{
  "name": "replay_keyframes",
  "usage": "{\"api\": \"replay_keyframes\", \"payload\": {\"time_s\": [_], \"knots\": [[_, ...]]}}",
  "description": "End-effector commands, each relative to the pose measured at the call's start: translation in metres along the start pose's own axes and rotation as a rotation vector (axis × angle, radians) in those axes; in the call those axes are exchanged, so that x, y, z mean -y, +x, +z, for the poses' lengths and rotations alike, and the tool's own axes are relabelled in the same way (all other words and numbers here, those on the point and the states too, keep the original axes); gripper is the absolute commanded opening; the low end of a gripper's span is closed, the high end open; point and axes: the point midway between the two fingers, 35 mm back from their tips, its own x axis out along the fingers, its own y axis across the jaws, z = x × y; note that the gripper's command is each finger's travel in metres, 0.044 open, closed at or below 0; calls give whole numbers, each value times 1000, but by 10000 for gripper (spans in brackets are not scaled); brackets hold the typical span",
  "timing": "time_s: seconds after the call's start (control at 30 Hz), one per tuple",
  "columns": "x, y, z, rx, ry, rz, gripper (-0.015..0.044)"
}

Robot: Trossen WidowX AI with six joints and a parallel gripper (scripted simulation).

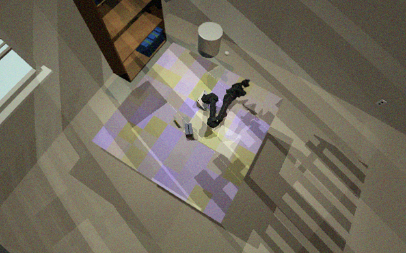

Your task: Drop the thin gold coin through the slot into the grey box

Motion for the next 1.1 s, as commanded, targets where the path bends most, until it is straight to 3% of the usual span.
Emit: {"api": "replay_keyframes", "payload": {"time_s": [0.0, 0.27, 0.67, 1.07], "knots": [[0, 0, -3, -12, -12, -1, 374], [-16, -8, -118, -525, -549, 52, 164], [-18, -119, -267, -1228, -1271, 545, 161], [14, -292, -326, -1723, -1740, 1419, 161]]}}
